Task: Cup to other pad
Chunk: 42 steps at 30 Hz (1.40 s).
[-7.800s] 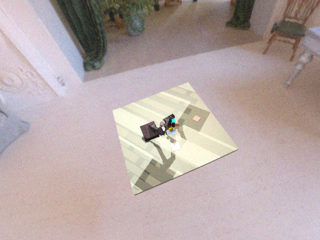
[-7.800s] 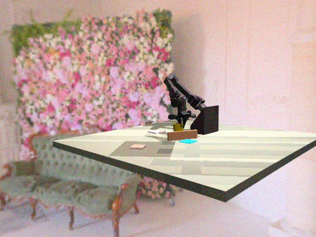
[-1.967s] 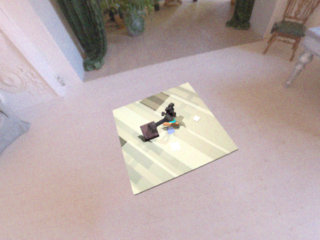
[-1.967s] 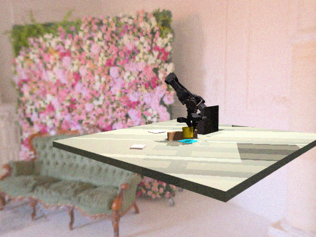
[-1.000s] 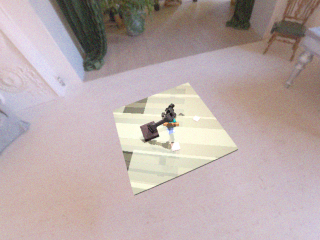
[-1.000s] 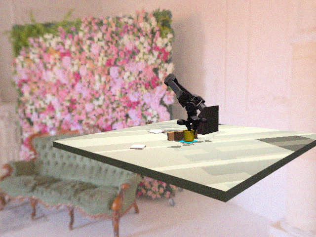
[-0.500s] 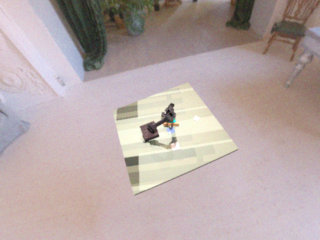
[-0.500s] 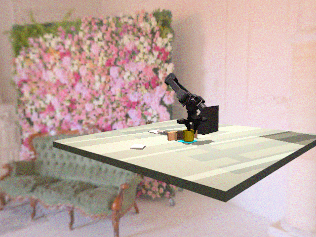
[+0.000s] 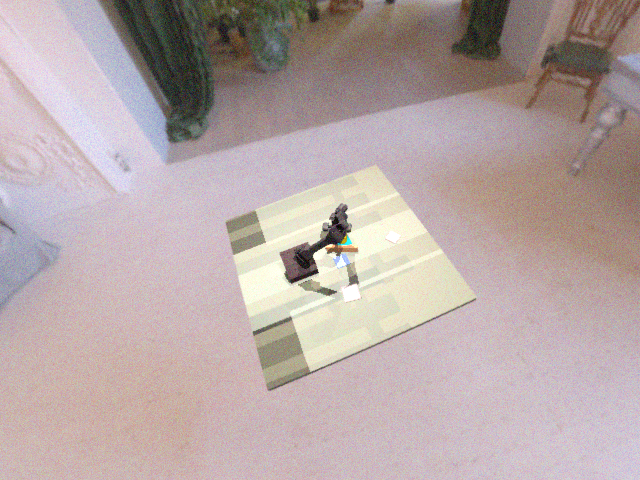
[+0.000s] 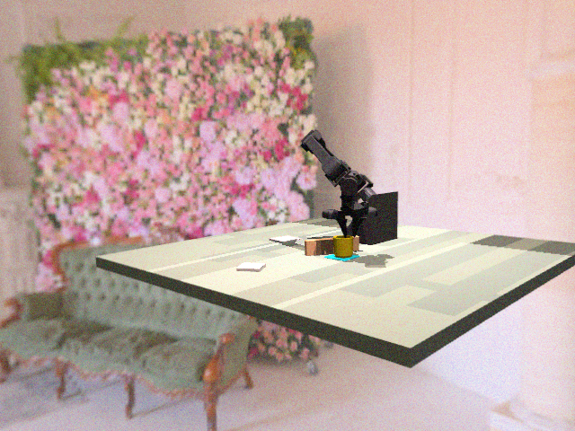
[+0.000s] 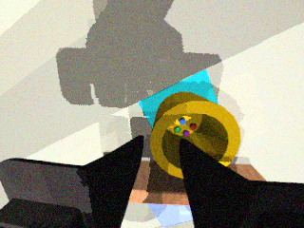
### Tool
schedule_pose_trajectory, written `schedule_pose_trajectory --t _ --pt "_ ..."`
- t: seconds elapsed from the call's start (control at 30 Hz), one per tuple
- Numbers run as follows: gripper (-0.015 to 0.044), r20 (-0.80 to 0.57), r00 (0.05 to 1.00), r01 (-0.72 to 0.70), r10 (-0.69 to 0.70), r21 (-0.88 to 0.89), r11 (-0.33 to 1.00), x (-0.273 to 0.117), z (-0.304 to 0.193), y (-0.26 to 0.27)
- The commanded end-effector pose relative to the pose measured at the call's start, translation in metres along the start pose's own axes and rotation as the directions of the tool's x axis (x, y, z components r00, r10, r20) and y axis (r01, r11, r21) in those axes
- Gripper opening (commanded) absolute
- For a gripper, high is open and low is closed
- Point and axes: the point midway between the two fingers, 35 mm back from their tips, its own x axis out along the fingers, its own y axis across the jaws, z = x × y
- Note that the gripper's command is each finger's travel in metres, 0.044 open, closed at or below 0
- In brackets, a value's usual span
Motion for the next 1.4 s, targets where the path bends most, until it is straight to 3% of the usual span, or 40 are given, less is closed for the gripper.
schedule_pose_trajectory --t 0.0,0.37,0.73,1.13,1.37 --pt "0.0147 0.004 1.0 -0.001 0.001 0.006 1.0 -0.008 0.001 -0.001" --pt "0.0147 0.002 1.0 0.0 0.0 0.004 1.0 -0.024 -0.001 0.001" --pt "0.0435 0.0 1.0 0.002 -0.002 -0.001 1.0 -0.024 0.0 0.001" --pt "0.044 0.005 1.0 -0.001 0.001 0.004 1.0 -0.081 0.0 0.002" --pt "0.044 0.006 1.0 0.005 -0.005 -0.002 1.0 -0.079 0.0 0.002"
